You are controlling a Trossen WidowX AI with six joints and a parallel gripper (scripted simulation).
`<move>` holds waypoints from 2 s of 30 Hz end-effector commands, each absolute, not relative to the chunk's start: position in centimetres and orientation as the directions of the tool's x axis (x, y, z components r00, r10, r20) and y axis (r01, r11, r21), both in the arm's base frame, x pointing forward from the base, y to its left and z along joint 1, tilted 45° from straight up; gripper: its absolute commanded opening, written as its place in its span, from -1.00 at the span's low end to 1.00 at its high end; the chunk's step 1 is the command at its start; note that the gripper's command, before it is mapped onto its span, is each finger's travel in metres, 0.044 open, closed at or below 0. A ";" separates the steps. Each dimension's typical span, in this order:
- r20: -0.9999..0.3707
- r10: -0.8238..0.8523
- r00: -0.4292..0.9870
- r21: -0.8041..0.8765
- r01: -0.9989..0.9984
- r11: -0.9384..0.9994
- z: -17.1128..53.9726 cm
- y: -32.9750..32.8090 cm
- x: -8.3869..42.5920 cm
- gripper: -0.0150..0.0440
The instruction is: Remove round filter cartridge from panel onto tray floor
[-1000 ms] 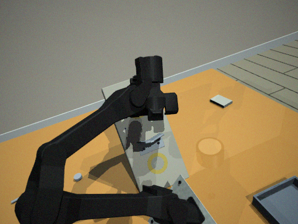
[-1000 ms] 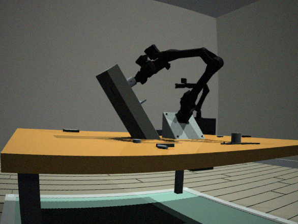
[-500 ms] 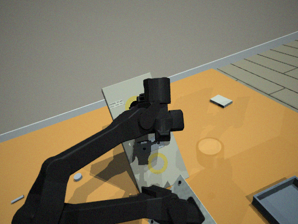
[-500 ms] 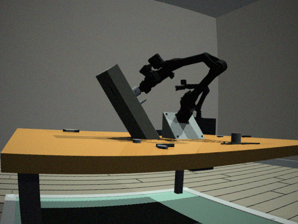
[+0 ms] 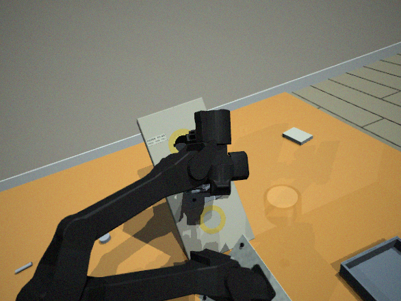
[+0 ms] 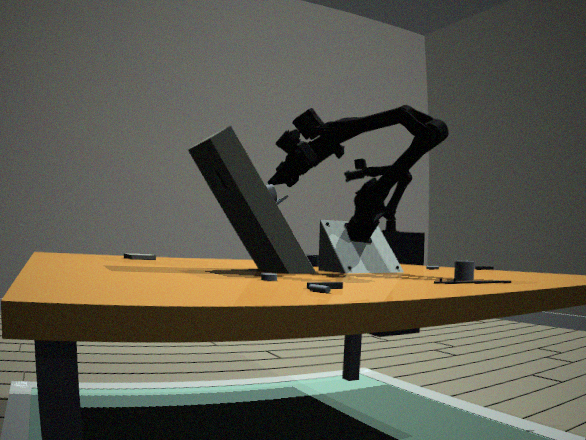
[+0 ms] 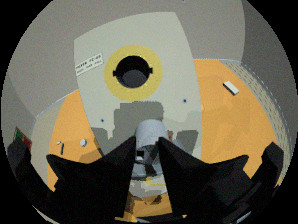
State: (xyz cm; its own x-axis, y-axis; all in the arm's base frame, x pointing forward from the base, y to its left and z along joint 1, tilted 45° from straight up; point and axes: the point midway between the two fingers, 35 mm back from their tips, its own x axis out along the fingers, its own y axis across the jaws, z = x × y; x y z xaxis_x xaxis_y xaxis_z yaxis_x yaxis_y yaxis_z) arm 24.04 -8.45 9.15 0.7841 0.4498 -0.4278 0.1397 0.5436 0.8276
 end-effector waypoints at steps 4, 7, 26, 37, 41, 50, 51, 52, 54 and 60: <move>-0.422 0.451 0.787 0.827 0.130 0.547 9.3 -8.4 24.1 -0.13; -0.422 0.451 0.787 0.827 0.129 0.548 11.3 -10.3 25.7 -0.13; -0.425 0.445 0.788 0.814 0.118 0.569 19.1 -17.9 27.9 0.76; -0.625 0.635 0.453 0.700 -0.033 0.713 10.4 -9.8 22.9 0.54; -0.626 0.635 0.453 0.700 -0.033 0.714 10.2 -9.7 23.0 0.54; -0.628 0.633 0.453 0.698 -0.032 0.715 9.3 -8.8 23.7 0.54; -0.628 0.633 0.453 0.698 -0.032 0.715 9.2 -8.7 23.8 0.54; -0.628 0.633 0.453 0.698 -0.032 0.715 9.1 -8.6 23.9 0.54; -0.628 0.633 0.453 0.698 -0.032 0.715 8.9 -8.4 24.0 0.54; -0.627 0.633 0.454 0.698 -0.033 0.715 8.3 -7.8 24.5 0.54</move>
State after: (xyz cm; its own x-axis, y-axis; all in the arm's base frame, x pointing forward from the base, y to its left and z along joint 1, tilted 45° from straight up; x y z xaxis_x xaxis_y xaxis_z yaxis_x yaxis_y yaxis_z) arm 24.35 -8.23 8.57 0.4549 0.6294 -0.6300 -0.0344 0.7193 0.6939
